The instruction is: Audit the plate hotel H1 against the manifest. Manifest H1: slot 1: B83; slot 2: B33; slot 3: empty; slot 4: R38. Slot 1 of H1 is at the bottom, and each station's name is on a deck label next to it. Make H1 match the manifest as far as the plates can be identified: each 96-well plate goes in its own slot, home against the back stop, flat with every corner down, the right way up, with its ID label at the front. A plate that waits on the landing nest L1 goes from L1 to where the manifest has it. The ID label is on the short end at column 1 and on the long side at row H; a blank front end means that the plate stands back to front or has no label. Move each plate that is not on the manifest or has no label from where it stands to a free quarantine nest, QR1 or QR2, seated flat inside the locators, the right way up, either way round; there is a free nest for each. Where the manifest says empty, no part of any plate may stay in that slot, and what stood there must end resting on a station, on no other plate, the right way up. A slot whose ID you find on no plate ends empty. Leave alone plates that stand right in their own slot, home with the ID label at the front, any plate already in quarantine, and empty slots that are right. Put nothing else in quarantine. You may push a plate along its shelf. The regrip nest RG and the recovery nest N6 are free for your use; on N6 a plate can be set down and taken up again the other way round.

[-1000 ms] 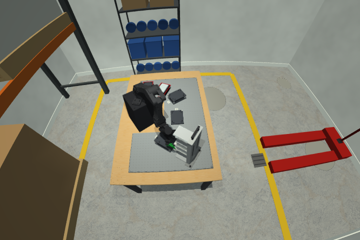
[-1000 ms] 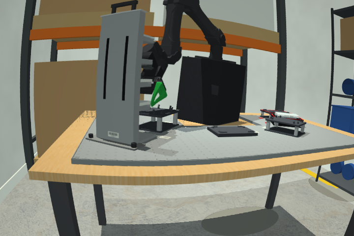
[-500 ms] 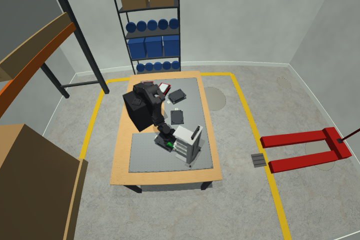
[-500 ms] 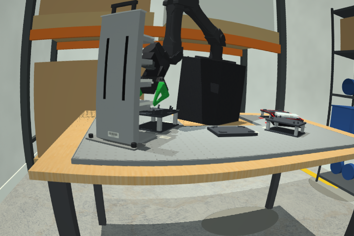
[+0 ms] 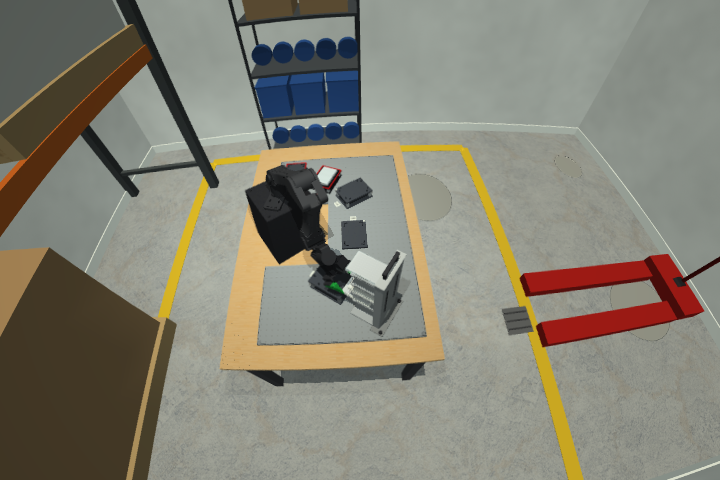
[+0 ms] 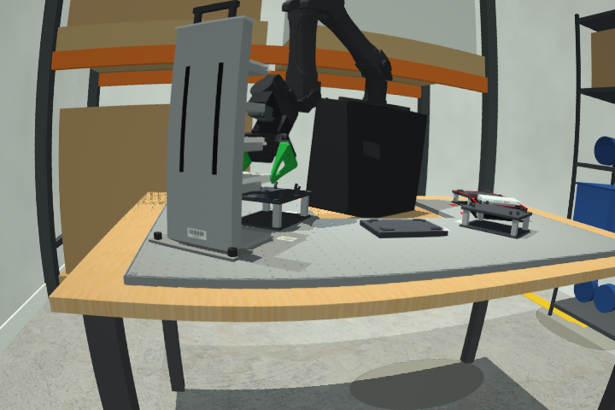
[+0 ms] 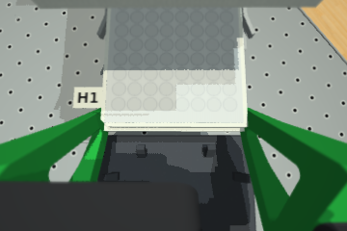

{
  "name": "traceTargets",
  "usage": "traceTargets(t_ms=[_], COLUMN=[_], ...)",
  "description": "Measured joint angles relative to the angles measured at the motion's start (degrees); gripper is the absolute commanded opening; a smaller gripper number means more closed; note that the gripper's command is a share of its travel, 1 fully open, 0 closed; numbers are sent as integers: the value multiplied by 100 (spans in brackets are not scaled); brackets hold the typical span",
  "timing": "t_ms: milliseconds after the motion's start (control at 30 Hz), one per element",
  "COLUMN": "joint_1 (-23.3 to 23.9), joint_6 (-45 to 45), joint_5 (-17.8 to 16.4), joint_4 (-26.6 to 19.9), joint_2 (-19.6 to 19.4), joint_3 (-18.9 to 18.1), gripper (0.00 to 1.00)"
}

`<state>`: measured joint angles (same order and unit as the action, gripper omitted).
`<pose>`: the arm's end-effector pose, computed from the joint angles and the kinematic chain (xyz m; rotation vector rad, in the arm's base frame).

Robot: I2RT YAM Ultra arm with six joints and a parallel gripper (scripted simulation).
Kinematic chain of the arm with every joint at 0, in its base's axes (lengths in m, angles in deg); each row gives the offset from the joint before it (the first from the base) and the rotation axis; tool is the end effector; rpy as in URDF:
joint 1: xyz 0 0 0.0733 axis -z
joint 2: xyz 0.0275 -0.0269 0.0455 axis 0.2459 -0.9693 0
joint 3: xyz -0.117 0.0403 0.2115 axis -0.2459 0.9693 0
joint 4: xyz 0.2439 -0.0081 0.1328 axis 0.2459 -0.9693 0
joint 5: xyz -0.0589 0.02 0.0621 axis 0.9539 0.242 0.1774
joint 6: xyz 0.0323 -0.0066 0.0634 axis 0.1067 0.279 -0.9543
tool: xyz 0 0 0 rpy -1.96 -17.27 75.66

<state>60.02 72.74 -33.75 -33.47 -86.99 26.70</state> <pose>0.2514 -0.2285 -0.1268 0.5067 2.2763 -0.0991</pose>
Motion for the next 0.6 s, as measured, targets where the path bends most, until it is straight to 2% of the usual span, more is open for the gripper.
traceTargets(t_ms=[600], joint_1=[149], joint_6=[118], joint_5=[-96], joint_4=[358], joint_2=[39], joint_3=[444], gripper=[86])
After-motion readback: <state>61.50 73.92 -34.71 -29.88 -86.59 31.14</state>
